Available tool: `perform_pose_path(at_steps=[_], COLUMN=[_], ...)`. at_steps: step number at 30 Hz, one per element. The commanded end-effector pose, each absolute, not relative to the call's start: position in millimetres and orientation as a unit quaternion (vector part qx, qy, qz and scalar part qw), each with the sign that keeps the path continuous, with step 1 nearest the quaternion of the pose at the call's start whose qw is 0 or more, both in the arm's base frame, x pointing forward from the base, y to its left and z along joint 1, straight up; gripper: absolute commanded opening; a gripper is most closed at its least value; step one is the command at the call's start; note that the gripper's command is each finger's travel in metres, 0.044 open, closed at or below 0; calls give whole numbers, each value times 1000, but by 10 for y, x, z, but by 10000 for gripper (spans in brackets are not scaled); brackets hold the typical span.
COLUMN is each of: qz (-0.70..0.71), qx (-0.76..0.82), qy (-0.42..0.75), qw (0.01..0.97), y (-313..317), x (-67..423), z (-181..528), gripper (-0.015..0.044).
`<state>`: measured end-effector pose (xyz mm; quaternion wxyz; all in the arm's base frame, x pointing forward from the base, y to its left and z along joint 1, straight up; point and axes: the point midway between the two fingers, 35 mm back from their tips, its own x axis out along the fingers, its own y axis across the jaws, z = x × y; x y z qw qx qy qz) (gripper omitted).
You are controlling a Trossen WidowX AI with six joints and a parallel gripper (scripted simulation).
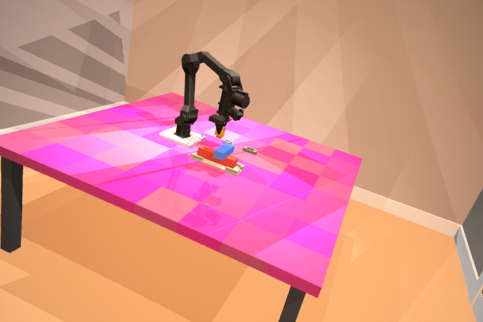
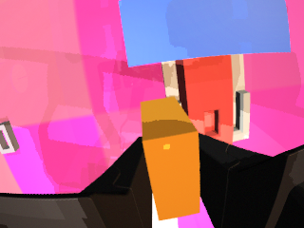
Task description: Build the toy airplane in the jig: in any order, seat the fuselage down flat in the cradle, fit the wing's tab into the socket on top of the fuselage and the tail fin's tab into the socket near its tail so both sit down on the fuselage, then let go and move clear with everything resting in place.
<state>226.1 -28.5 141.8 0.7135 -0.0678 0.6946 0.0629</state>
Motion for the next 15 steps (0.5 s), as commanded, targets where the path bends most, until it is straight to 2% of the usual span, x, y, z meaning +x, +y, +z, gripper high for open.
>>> perform_pose_path(at_steps=[1, 15], qz=[64, 60], qx=[-69, -69], qy=[696, 697], qw=[712, 711], y=[-417, -829], x=[2222, 2074], z=[1375, 1287], gripper=[0, 0])
